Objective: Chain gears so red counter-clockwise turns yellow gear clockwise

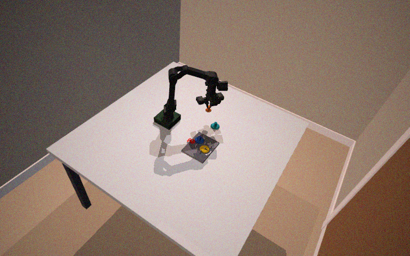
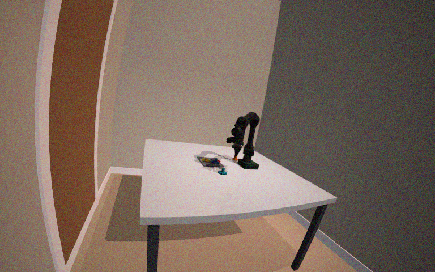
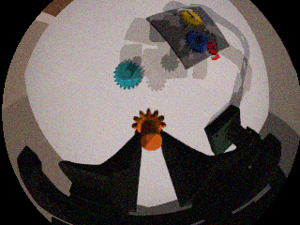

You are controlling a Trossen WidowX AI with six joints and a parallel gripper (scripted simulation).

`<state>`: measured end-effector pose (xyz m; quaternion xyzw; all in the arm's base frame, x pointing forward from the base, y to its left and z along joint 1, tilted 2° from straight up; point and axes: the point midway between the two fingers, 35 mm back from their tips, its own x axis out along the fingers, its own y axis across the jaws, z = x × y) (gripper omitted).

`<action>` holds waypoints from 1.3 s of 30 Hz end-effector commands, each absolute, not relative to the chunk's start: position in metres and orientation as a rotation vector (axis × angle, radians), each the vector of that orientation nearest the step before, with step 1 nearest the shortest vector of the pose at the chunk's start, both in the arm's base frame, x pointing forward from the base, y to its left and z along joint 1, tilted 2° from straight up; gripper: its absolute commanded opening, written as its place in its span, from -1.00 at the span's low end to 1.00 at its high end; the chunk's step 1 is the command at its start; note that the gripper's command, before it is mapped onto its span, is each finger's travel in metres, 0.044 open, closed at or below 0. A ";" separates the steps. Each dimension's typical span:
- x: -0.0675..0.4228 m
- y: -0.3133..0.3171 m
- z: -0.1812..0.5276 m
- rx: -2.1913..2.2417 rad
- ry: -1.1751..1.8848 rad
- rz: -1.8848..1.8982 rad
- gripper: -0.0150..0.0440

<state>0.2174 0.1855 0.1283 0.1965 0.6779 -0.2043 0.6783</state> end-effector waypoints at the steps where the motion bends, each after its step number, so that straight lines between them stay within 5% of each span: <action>1: 0.217 0.186 0.140 0.451 1.519 -0.455 -0.49; 39: 0.258 0.145 0.140 0.450 1.517 -0.456 -0.49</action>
